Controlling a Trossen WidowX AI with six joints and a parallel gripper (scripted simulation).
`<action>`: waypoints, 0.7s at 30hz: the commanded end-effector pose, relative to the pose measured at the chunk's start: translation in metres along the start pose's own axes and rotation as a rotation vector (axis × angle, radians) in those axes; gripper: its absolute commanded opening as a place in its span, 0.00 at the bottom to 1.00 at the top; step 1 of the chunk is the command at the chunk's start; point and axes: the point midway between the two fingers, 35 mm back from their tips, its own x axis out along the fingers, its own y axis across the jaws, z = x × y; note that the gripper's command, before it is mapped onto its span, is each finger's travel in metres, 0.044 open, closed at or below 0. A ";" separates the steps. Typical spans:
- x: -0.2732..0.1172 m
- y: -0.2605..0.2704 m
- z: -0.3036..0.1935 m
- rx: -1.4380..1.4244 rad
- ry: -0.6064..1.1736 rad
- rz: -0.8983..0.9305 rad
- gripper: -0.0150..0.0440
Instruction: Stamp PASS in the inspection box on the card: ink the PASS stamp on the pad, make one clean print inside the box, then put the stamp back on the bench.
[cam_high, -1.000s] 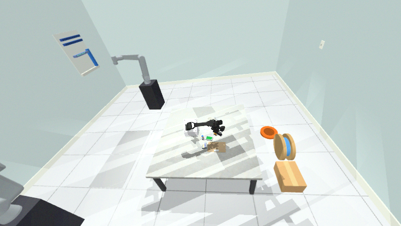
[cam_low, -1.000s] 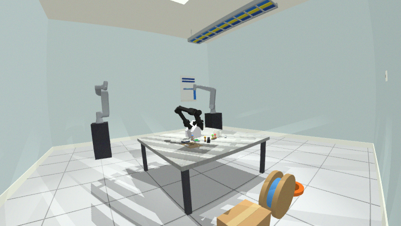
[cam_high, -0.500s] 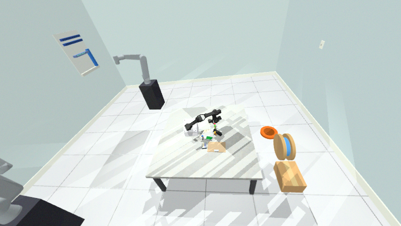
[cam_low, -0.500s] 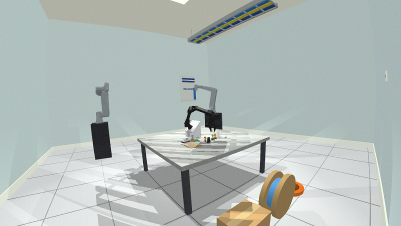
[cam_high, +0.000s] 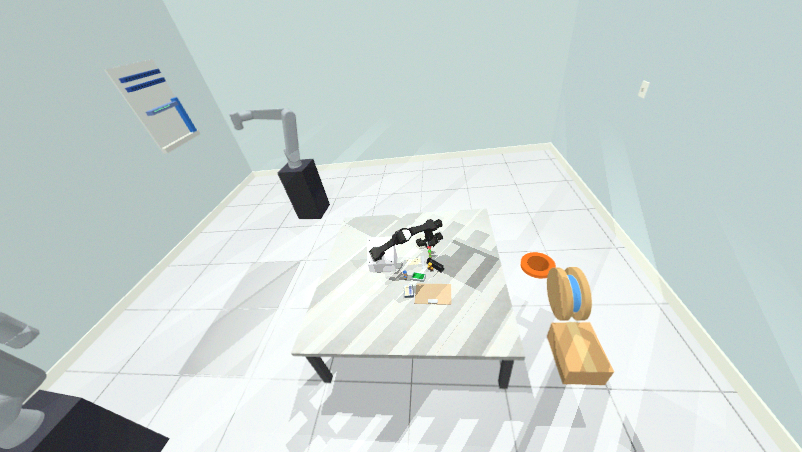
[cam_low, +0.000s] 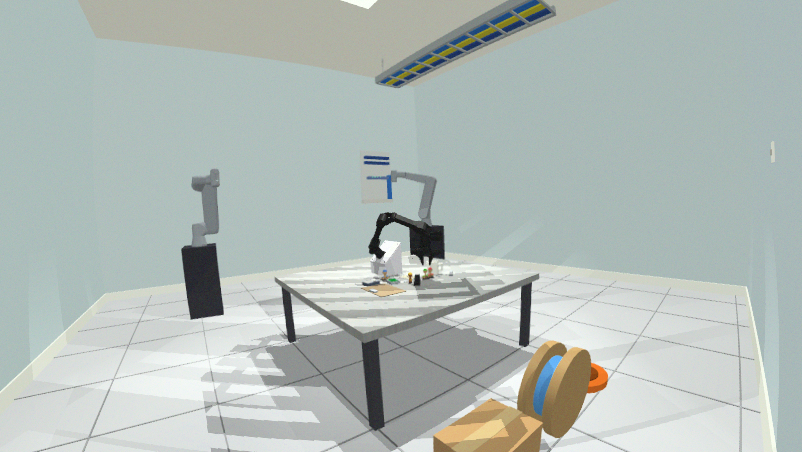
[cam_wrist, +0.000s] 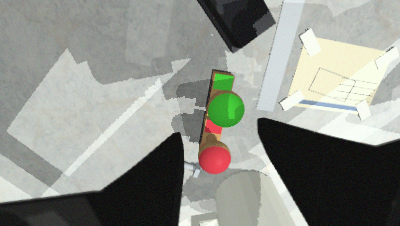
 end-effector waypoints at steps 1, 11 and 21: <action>0.010 -0.003 0.000 -0.009 -0.006 -0.011 0.62; 0.027 -0.004 0.000 -0.009 -0.006 -0.011 0.62; 0.043 -0.005 0.000 -0.009 -0.007 -0.011 0.62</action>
